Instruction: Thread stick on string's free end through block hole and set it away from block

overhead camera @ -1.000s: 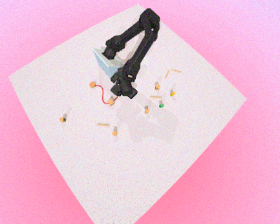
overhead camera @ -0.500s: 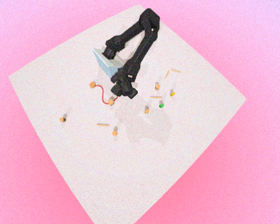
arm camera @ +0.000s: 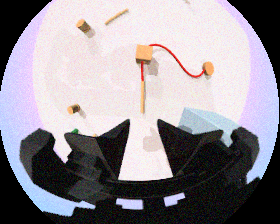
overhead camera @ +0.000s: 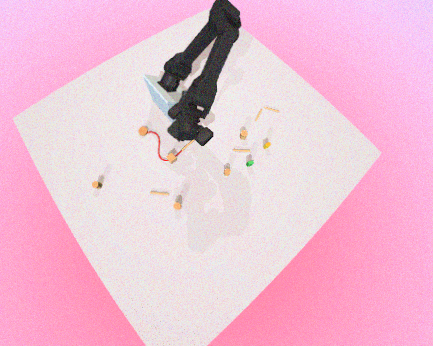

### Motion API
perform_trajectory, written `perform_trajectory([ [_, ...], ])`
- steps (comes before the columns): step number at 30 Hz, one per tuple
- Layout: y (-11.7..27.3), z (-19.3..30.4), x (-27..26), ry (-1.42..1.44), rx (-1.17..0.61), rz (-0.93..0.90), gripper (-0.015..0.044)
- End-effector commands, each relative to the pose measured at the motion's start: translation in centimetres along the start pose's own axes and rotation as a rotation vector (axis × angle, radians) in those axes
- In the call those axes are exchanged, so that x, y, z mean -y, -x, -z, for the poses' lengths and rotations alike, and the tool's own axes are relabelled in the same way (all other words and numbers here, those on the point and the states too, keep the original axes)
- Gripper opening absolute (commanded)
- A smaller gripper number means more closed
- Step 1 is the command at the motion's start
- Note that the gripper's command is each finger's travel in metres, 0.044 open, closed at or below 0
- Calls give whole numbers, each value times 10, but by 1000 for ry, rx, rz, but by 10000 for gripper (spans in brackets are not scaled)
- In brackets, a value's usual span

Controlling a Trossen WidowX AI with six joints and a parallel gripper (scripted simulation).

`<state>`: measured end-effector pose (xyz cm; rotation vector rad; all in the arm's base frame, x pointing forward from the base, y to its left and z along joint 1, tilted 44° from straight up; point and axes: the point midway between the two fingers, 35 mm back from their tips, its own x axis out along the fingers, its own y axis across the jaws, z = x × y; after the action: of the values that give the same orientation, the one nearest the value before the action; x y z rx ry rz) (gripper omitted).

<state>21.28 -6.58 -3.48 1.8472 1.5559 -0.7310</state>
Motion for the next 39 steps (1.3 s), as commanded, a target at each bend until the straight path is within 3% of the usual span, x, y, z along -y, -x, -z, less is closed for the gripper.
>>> perform_trajectory([
  [1, 8, 0, 0, 8, 3, 0, 210],
  [2, 8, 0, 0, 8, 3, 0, 210],
  [8, 2, 1, 1, -1, -3, 4, 367],
  [11, 23, 0, 1, -1, -2, 5, 440],
  [39, 28, 1, 2, -7, -7, 6, 440],
])
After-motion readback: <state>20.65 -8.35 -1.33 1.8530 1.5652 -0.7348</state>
